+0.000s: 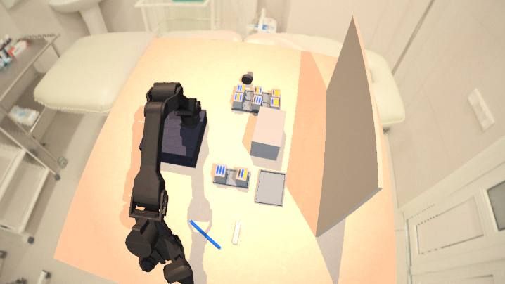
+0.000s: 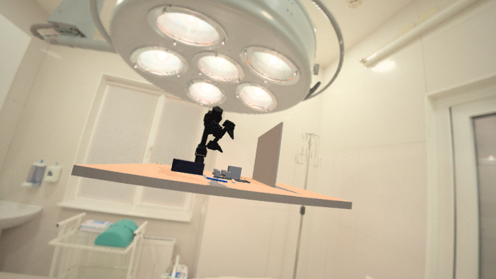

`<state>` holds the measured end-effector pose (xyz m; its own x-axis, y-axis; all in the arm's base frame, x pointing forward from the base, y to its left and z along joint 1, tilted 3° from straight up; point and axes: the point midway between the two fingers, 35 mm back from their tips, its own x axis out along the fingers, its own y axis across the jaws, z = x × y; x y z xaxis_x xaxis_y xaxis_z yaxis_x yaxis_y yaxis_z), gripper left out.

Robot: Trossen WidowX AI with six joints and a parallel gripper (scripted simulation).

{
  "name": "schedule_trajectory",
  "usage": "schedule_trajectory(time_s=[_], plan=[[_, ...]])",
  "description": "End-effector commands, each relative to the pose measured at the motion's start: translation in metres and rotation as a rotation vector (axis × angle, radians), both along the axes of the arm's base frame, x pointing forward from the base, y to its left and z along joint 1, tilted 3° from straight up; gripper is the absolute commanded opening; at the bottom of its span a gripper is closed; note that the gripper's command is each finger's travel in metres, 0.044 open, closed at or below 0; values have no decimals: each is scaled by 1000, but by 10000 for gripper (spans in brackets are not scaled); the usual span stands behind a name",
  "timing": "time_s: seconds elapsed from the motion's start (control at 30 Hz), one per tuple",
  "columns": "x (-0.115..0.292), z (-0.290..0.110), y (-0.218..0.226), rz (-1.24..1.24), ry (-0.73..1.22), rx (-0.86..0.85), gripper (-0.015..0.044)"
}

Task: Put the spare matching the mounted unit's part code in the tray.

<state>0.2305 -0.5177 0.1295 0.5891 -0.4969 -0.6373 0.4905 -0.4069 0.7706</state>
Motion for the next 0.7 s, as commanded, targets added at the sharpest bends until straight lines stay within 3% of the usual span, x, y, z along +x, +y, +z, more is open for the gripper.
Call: schedule_trajectory(time_s=[0.0, 0.23, 0.47, 0.67], plan=[[48, 8, 37, 136, 57, -13, 440], [120, 9, 114, 401, 181, -25, 440], [181, 10, 226, 767, 353, -77, 440], [209, 14, 332, 1127, 505, -188, 440]])
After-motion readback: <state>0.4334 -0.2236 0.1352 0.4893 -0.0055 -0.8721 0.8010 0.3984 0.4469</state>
